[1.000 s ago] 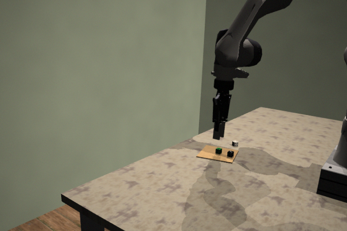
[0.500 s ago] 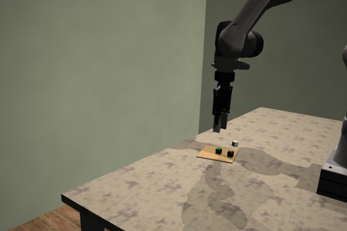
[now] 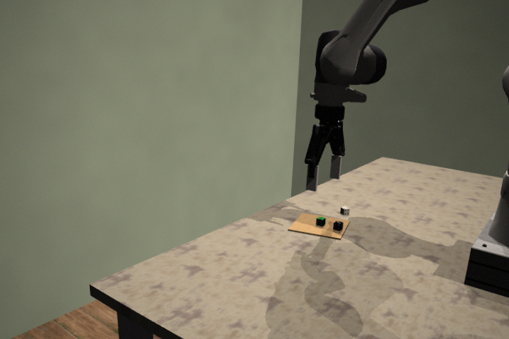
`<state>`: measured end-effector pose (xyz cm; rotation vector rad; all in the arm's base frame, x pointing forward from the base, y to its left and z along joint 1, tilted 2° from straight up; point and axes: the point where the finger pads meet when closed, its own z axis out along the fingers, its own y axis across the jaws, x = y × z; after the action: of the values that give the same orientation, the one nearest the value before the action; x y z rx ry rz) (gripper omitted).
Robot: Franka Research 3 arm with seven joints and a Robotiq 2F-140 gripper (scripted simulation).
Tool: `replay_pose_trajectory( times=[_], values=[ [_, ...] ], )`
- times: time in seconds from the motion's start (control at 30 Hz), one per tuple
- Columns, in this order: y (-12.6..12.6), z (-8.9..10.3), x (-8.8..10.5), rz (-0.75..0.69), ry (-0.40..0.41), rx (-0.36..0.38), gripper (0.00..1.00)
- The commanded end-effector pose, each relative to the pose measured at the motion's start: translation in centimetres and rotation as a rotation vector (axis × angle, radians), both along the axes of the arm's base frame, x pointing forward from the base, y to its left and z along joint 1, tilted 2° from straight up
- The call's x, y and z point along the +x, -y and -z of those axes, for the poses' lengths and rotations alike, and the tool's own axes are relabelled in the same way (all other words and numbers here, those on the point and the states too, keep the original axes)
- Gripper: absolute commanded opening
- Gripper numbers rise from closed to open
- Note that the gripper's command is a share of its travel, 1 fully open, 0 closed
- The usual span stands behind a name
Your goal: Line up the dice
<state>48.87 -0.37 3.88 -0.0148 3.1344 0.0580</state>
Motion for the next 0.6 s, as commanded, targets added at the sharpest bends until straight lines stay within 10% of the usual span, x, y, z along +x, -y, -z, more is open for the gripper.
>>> replay_pose_trajectory(
  times=[0.0,0.57],
  values=[
    [0.0,0.0,-0.1,0.006,-0.004,0.000,1.00],
    [1.7,0.2,-0.1,-0.313,0.008,-0.004,1.00]
  ],
)
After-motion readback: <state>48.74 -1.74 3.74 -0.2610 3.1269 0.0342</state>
